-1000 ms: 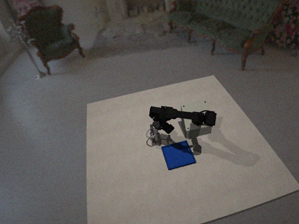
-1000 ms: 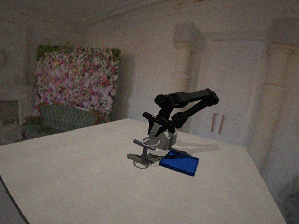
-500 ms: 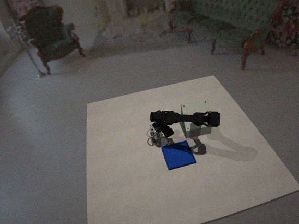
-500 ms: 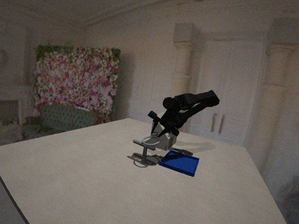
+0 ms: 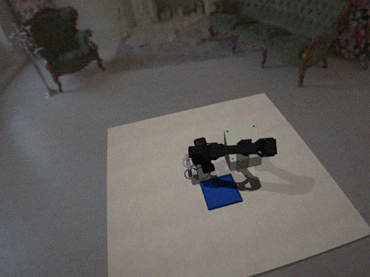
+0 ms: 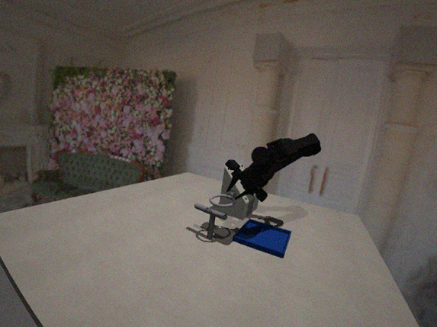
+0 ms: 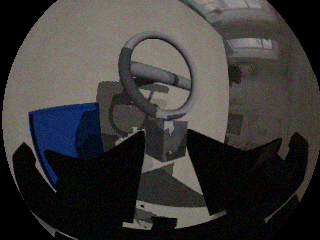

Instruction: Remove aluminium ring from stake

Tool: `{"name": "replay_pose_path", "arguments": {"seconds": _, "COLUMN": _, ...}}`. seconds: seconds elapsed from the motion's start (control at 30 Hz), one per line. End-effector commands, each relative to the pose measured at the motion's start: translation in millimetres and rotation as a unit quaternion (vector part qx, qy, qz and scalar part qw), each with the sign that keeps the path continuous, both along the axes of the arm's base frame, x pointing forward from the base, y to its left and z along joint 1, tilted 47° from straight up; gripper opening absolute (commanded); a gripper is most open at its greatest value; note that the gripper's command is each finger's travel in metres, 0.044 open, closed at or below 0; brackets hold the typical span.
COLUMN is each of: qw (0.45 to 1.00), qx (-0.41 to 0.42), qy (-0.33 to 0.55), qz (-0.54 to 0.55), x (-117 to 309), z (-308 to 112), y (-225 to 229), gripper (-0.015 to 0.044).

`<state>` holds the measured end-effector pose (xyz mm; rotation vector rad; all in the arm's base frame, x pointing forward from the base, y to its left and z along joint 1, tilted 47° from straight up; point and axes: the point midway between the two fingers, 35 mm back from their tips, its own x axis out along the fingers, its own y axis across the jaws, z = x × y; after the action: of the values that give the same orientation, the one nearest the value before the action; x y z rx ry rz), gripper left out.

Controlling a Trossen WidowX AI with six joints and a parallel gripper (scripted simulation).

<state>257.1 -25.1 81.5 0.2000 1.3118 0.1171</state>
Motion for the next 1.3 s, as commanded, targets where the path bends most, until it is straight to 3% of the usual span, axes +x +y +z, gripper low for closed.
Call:
{"name": "replay_pose_path", "arguments": {"seconds": 0.0, "qw": 0.999, "qx": -0.014, "qy": 0.009, "qz": -0.034, "x": -2.5, "z": 7.0, "y": 0.6, "gripper": 0.0000}}
{"name": "replay_pose_path", "arguments": {"seconds": 0.2, "qw": 0.997, "qx": -0.025, "qy": 0.017, "qz": -0.064, "x": -5.7, "z": 12.5, "y": 1.9, "gripper": 0.0000}}
{"name": "replay_pose_path", "arguments": {"seconds": 0.57, "qw": 0.999, "qx": -0.018, "qy": -0.038, "qz": -0.008, "x": 10.4, "z": 21.1, "y": 21.1, "gripper": 0.0000}}
{"name": "replay_pose_path", "arguments": {"seconds": 0.83, "qw": 0.998, "qx": -0.025, "qy": -0.037, "qz": -0.035, "x": 0.3, "z": 38.9, "y": 79.7, "gripper": 0.0000}}
{"name": "replay_pose_path", "arguments": {"seconds": 1.27, "qw": 0.998, "qx": -0.015, "qy": 0.016, "qz": -0.061, "x": -85.4, "z": 45.4, "y": 178.1, "gripper": 0.0000}}
